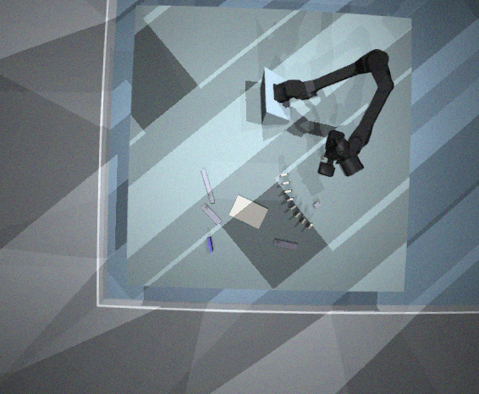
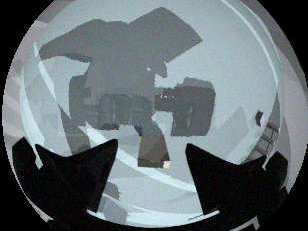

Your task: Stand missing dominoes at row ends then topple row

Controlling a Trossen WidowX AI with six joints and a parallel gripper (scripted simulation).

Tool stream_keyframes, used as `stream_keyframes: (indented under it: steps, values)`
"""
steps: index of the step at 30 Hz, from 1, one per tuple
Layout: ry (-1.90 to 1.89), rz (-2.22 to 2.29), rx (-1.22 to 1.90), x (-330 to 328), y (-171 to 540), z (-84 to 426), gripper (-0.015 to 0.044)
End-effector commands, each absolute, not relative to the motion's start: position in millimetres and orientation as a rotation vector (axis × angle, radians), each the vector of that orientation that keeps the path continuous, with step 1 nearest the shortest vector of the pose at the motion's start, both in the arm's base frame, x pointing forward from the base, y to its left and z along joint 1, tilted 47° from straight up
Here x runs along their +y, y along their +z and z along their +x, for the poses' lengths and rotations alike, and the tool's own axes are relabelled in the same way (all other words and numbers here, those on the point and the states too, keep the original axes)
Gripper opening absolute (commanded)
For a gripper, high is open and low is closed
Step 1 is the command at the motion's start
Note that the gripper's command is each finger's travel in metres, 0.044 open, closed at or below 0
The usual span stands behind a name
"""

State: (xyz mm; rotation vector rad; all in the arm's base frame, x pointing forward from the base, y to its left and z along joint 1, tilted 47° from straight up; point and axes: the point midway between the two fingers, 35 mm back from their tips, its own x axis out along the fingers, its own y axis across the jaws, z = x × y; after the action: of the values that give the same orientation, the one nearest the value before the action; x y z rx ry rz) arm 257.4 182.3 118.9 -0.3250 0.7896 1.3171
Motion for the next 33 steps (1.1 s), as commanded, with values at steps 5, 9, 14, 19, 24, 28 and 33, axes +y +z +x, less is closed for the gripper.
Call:
stream_keyframes:
  steps: [5, 9, 14, 19, 24, 28, 33]
  values:
    - [1.312, -0.323, 0.801, 181.9, 115.9, 257.6, 0.0151]
    - [1.312, -0.323, 0.801, 181.9, 115.9, 257.6, 0.0107]
    - [1.312, -0.323, 0.801, 181.9, 115.9, 257.6, 0.0107]
    - [1.244, -0.262, 0.808, 166.5, 126.4, 268.7, 0.0107]
    - [1.264, -0.302, 0.817, 133.7, 152.9, 269.4, 0.0107]
    - [1.291, -0.322, 0.814, 104.7, 182.1, 262.3, 0.0107]
    - [1.316, -0.327, 0.801, 84.0, 208.2, 251.9, 0.0107]
